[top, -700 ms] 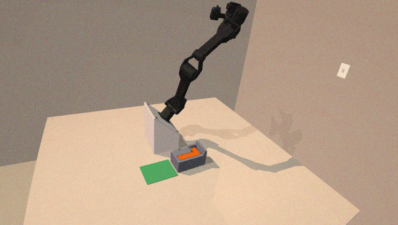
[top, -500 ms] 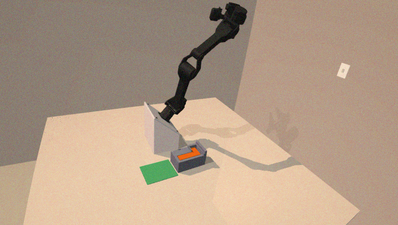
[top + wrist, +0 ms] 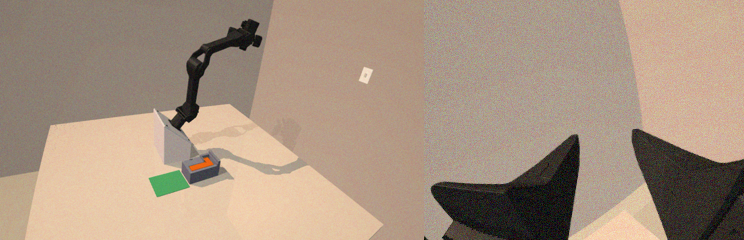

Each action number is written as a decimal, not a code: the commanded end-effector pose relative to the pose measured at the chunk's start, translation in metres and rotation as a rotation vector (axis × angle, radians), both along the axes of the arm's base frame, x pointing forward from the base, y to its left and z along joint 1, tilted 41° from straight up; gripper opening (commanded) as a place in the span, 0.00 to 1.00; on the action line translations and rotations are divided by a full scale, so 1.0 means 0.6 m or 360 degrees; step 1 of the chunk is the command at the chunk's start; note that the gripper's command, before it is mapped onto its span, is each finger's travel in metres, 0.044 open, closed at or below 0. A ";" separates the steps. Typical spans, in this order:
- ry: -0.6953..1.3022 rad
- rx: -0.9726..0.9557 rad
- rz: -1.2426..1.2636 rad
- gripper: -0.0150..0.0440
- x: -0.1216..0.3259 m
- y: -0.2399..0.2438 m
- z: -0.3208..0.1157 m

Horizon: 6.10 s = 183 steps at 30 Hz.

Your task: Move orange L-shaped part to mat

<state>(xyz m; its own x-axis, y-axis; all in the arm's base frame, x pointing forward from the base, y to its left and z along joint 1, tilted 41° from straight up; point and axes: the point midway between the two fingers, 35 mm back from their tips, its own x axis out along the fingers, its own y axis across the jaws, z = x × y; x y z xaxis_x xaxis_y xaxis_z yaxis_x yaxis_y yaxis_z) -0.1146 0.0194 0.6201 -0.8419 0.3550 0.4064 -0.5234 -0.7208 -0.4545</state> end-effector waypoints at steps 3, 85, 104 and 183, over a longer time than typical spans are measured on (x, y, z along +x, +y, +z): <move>-0.0069 -0.0351 -0.0373 0.56 0.001 0.155 -0.063; 0.2269 -0.3099 -0.1693 0.56 0.579 0.196 -0.995; 0.2266 -0.3095 -0.1694 0.56 0.579 0.196 -0.971; 0.5307 -0.2465 -0.0463 0.73 0.603 0.015 -0.981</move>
<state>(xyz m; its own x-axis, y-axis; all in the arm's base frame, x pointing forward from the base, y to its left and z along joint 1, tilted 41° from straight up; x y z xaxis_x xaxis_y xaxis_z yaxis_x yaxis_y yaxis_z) 0.2468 0.0267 0.0339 0.0118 0.6458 -0.7634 0.9982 0.0371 0.0468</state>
